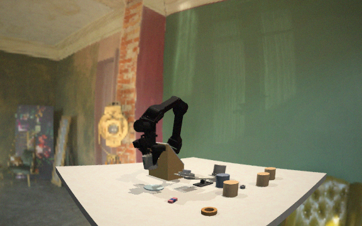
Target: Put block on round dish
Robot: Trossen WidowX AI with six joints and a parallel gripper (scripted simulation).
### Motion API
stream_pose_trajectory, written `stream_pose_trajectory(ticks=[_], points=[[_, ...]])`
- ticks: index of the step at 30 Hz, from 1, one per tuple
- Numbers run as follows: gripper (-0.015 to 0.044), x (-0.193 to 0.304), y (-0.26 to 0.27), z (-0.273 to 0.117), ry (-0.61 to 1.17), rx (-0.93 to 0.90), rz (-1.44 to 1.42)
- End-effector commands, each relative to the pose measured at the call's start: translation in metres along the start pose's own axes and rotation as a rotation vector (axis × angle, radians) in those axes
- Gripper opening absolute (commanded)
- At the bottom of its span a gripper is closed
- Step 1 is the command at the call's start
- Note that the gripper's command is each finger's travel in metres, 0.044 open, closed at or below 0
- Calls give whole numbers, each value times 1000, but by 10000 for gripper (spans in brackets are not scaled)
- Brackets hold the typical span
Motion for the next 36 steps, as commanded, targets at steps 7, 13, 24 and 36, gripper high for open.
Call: stream_pose_trajectory(ticks=[7,13,24,36], points=[[0,-38,-81,46,19,24,-18],[0,-38,-81,54,19,24,-18],[0,-37,-82,86,20,24,-18],[0,-36,-82,103,20,23,-19]])
Point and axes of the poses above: the point midway between the two fingers, 35 mm back from their tips, its own z axis out along the fingers, its own y axis across the jaws, x = y × z, the point moved 3 cm from there along -z, back along the fingers, and after that the axes turned 4 degrees about z, right-handed, at the moved point
